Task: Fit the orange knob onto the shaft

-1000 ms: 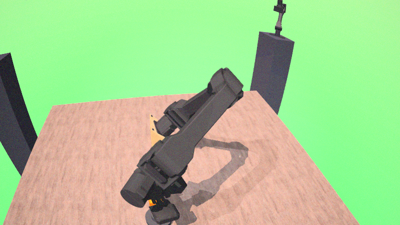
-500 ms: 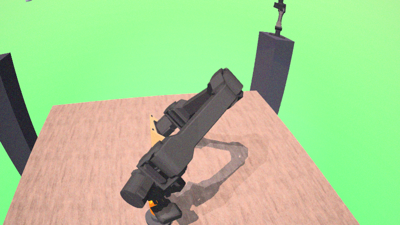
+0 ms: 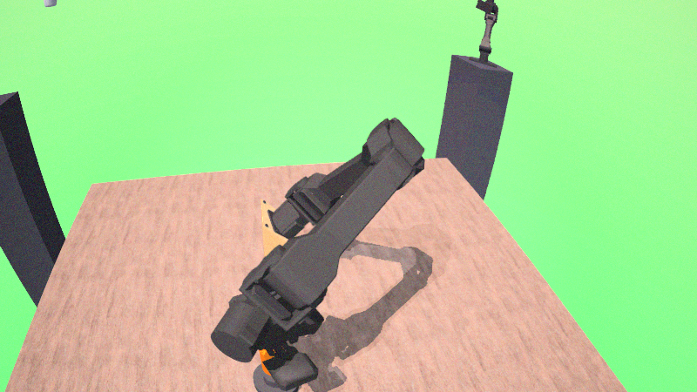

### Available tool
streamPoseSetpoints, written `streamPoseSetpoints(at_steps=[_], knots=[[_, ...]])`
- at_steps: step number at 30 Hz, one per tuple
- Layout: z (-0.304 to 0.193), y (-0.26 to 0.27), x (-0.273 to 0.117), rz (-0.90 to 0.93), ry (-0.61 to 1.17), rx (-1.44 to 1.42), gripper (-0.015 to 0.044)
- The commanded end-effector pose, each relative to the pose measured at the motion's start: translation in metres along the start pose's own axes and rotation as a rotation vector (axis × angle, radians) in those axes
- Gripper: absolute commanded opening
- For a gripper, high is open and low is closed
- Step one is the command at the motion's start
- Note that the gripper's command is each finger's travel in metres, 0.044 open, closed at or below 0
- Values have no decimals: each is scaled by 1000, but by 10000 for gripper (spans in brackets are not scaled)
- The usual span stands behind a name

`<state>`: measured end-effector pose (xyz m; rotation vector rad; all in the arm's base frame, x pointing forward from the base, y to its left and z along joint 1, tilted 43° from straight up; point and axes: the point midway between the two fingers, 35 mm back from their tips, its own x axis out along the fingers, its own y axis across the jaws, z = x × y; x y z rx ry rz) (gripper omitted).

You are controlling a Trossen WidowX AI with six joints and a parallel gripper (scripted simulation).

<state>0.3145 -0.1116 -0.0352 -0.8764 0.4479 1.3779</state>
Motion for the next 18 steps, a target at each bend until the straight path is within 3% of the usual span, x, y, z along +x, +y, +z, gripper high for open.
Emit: streamPoseSetpoints(at_steps=[1, 18], knots=[[1, 1, 1, 1, -2, 1, 0], [0, 0, -5, 1, -2, -86, 0]])
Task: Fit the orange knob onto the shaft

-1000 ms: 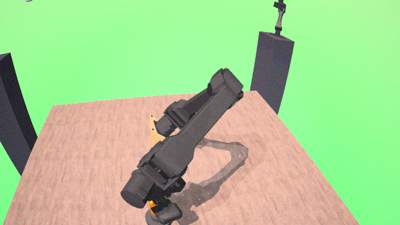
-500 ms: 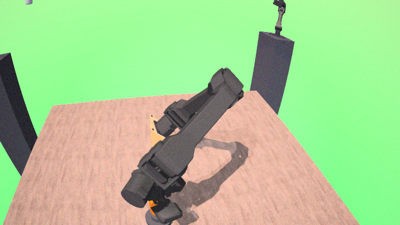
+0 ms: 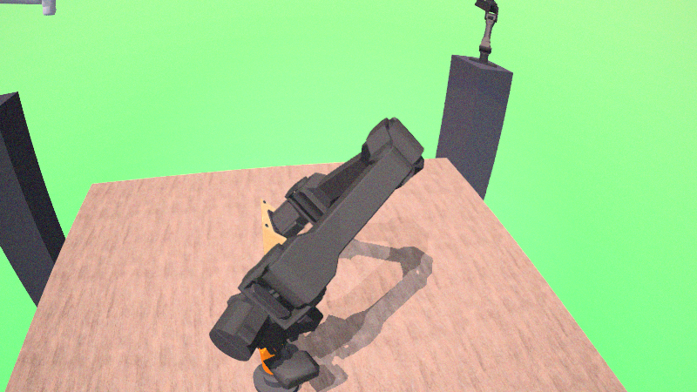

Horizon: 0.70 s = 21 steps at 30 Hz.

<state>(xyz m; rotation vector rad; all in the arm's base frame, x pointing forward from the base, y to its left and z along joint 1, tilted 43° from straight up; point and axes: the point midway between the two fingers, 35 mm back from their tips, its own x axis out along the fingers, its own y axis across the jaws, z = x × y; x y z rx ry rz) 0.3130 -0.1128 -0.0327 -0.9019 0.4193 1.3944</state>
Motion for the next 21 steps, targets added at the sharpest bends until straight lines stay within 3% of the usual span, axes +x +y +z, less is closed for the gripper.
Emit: streamPoseSetpoints(at_steps=[1, 21], knots=[[-1, -1, -2, -1, 5, -87, 0], [-4, -4, 0, -1, 5, -171, 0]])
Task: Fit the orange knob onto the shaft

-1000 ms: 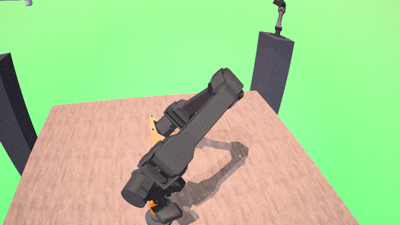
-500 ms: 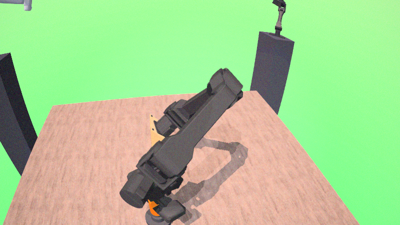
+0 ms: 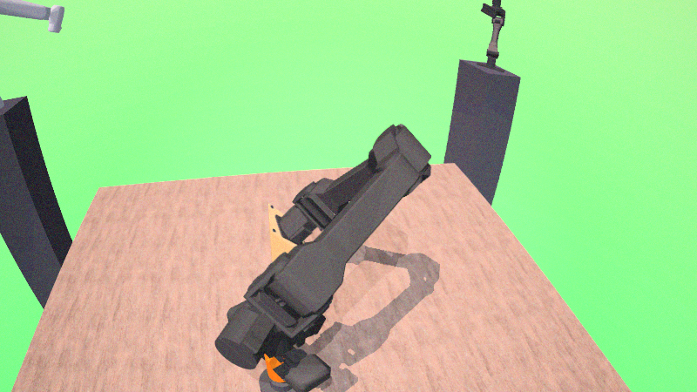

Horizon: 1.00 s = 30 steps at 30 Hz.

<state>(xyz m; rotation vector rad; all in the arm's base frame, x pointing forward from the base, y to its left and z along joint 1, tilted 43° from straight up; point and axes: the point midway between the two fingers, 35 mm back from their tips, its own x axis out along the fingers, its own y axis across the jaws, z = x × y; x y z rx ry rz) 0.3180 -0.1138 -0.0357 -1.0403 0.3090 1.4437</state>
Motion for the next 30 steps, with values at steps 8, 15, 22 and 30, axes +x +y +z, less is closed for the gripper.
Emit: streamPoseSetpoints(at_steps=[8, 15, 22, 30], knots=[[2, 1, -4, -1, 1, -129, 0], [5, 4, 0, -1, 1, -213, 0], [4, 3, 0, -1, 1, -213, 0], [3, 3, 1, -1, 1, -213, 0]])
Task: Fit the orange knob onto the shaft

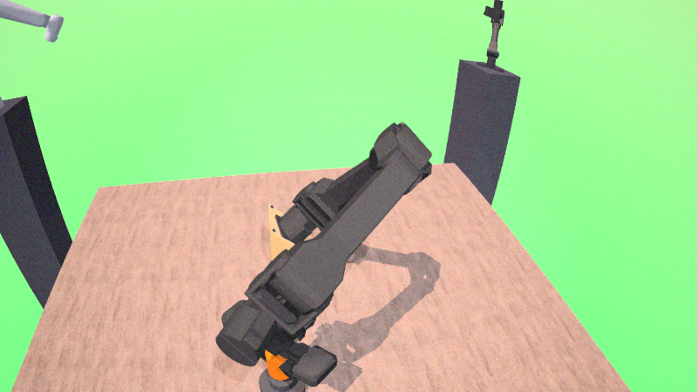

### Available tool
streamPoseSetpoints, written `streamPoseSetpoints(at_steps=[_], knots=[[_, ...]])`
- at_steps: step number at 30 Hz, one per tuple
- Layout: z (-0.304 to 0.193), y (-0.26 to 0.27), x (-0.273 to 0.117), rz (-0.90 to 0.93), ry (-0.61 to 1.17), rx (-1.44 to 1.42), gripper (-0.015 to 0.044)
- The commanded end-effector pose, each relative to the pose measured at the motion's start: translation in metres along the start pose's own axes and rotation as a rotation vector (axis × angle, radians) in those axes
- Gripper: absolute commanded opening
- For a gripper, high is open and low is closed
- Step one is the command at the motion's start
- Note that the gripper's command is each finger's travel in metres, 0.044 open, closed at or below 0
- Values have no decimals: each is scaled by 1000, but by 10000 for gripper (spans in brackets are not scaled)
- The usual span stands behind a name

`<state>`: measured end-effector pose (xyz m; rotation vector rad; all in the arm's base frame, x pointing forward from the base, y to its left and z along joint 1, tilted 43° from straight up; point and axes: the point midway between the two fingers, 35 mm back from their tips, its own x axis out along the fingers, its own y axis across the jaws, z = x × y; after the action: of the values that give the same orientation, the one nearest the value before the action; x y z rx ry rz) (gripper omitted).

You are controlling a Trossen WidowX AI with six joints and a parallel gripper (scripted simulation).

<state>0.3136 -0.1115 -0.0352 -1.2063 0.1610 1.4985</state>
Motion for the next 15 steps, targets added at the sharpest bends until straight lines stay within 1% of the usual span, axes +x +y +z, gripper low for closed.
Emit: streamPoseSetpoints(at_steps=[1, 9, 12, 15], knots=[[-1, -1, 0, 0, 1, -6, 0], [-3, -3, -4, 0, 1, 20, 0], [-4, -3, -4, 0, 1, 124, 0], [-4, -3, -4, -1, 1, 308, 0]])
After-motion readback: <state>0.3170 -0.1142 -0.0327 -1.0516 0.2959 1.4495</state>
